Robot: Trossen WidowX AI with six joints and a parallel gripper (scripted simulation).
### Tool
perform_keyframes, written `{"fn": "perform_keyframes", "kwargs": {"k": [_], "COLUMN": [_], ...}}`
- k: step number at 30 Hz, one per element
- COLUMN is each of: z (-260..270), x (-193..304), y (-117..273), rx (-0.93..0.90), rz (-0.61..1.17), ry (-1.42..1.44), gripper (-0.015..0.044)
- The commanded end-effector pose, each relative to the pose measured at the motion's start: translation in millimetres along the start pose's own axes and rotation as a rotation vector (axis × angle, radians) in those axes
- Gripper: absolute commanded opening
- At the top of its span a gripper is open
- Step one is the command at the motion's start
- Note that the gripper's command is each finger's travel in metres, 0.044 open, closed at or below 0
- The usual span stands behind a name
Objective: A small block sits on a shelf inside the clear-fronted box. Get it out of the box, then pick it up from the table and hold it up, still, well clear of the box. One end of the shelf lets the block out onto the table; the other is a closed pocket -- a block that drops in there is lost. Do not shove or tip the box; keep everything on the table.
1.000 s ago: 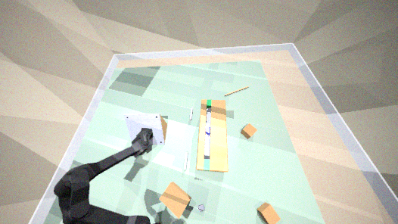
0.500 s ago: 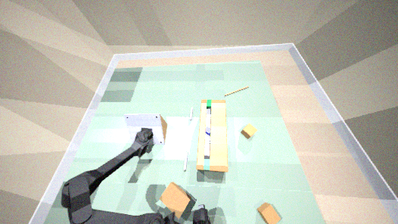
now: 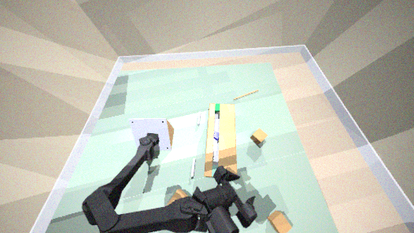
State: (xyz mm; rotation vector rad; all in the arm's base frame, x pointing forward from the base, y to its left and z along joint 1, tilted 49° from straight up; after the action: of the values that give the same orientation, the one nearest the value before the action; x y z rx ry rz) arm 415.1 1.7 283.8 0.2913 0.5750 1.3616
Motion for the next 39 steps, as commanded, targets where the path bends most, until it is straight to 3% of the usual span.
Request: {"fn": "perform_keyframes", "kwargs": {"k": [1, 9, 17, 39], "z": [-14.8, -79.9, -151.0, -165.1], "x": [26.2, 90.1, 134.5, 128.5], "y": [-2.6, 3.5, 51.2, 44.9], "rx": [0.105, 0.465, 0.874, 0.899], "rz": [0.036, 0.081, -0.037, -0.053], "ry": [0.033, 0.189, 0.501, 0.531], "gripper": [0.0400, 0.0400, 0.0400, 0.0400]}}
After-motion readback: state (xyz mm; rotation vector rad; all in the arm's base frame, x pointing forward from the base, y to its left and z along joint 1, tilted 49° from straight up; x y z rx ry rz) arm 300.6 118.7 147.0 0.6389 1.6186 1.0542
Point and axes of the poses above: the point midway between the two fingers, 35 mm back from their tips, its own y axis back along the fingers, its own z axis across the jaws, x = y × z, the point moved 4 cm from there along y, back along the fingers, and after that the axes turned 15 degrees about y, right-handed, at the moved point
